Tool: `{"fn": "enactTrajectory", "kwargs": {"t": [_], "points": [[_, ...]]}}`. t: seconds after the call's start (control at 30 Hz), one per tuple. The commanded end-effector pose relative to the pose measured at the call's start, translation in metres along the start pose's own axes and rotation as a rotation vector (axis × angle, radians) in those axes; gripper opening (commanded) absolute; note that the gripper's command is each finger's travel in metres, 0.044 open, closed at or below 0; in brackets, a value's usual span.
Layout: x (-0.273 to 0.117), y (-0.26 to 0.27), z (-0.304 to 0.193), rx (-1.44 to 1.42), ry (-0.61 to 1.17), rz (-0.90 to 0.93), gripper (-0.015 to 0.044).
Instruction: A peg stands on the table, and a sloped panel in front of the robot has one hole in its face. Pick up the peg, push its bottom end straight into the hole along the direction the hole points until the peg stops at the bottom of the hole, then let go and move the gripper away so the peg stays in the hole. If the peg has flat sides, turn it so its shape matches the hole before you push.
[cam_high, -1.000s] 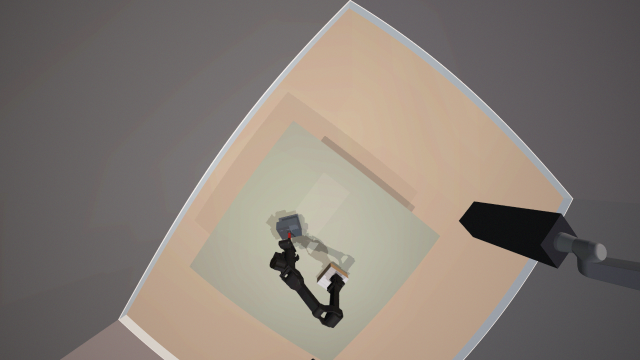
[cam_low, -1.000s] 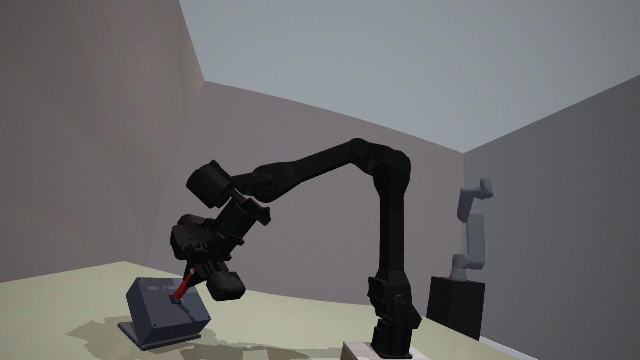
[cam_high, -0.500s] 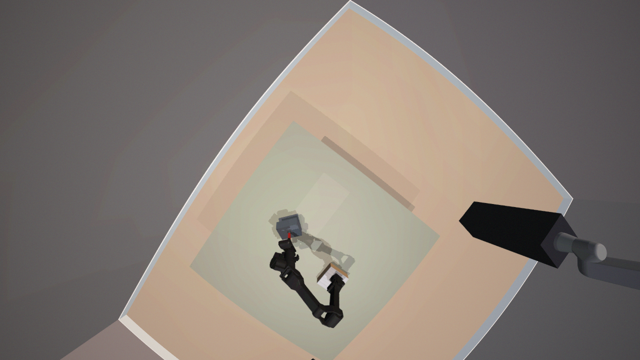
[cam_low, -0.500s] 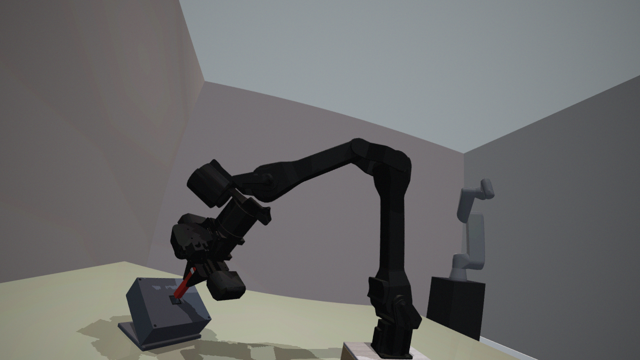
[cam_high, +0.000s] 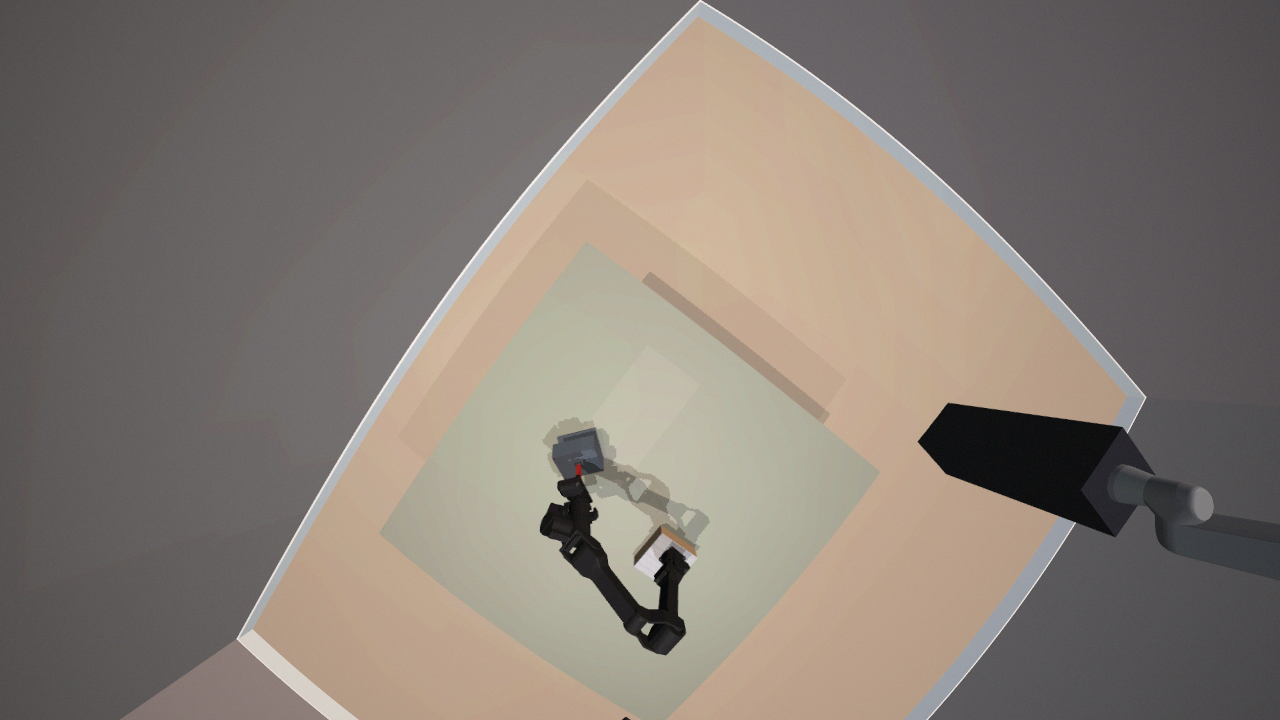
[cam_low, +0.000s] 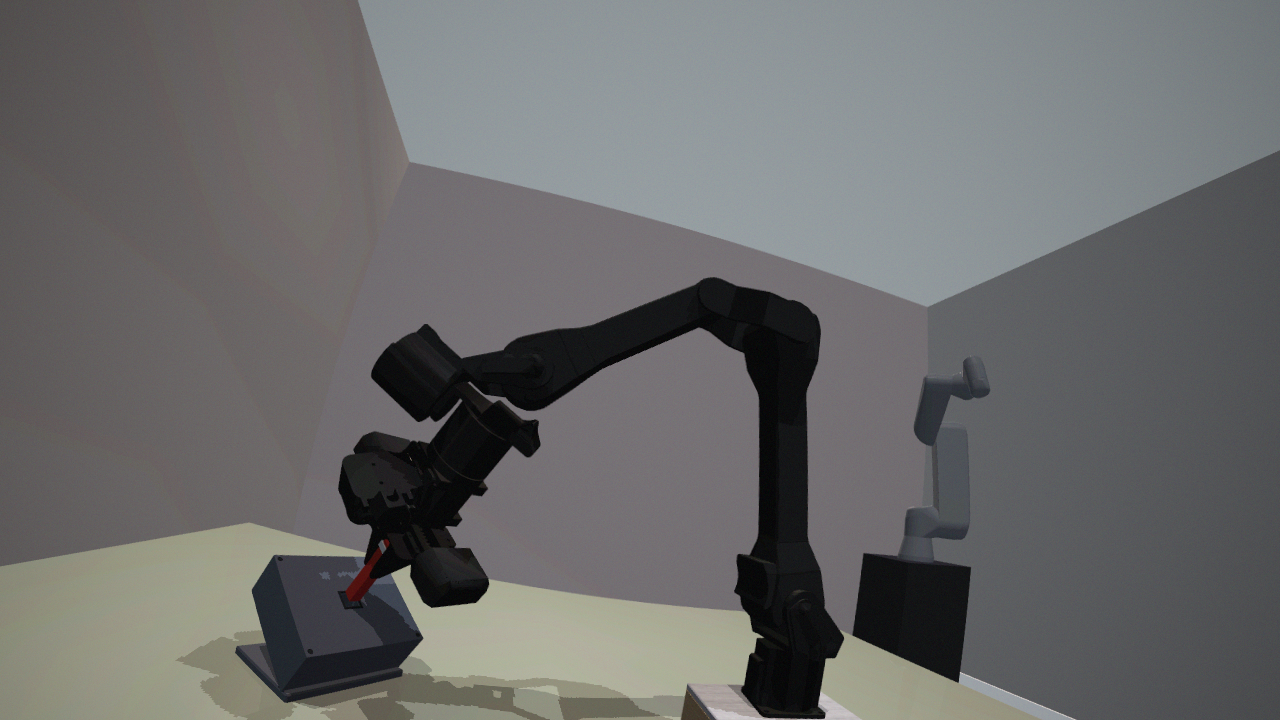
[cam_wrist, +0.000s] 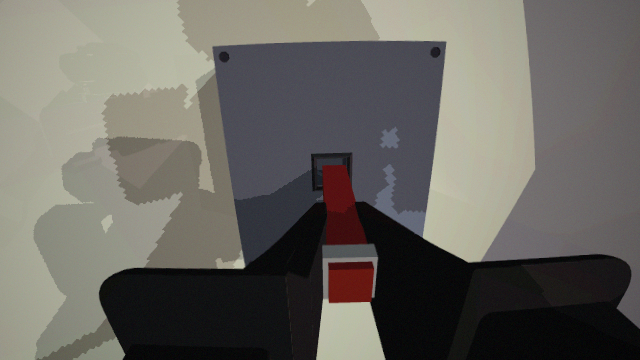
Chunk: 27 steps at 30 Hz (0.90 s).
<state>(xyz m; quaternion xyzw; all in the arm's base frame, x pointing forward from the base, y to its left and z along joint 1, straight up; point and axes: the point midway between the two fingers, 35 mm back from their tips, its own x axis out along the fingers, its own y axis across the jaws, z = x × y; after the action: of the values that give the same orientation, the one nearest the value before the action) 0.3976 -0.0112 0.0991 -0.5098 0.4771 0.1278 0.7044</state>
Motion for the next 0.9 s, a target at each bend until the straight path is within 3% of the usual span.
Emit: {"fn": "enactTrajectory", "kwargs": {"t": [0.0, 0.87], "points": [[0.002, 0.001, 0.0, -0.002, 0.0, 0.002, 0.0], [0.015, 0.0, 0.001, -0.002, 0.0, 0.001, 0.0]]}}
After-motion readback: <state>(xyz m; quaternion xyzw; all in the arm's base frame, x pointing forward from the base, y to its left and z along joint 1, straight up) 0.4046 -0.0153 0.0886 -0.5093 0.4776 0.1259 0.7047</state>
